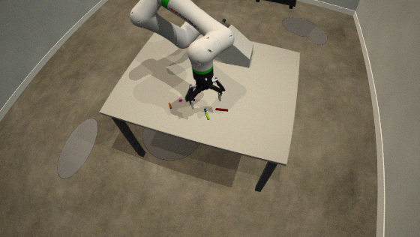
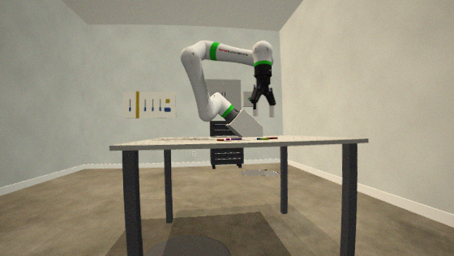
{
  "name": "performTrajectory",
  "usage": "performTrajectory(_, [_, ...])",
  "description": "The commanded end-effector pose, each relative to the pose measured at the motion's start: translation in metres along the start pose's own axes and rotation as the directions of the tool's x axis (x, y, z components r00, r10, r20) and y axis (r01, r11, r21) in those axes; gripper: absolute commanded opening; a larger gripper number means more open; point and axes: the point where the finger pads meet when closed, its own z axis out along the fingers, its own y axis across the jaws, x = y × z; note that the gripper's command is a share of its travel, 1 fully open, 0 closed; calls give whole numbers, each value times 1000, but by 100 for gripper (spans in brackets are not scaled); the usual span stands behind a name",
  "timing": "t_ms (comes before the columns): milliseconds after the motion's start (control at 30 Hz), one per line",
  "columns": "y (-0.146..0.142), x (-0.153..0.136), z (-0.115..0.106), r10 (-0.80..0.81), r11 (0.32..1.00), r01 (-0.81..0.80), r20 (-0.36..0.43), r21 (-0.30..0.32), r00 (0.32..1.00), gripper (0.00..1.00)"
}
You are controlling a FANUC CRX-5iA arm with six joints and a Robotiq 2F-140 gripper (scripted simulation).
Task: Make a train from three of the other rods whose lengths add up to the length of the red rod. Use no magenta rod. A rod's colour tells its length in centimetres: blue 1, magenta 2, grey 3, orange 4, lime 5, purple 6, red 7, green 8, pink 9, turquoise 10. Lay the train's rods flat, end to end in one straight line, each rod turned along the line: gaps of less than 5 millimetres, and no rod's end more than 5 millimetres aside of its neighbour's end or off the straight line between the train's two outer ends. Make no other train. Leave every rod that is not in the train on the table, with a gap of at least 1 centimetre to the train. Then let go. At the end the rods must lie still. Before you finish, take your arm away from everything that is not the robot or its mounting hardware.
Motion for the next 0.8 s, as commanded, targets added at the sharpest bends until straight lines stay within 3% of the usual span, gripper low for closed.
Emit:
performTrajectory(0, [0,0,-12,0,1000,0,0,0,1000,100])
performTrajectory(367, [0,0,-59,0,1000,0,0,0,1000,100])
performTrajectory(767, [0,0,-68,0,1000,0,0,0,1000,100])
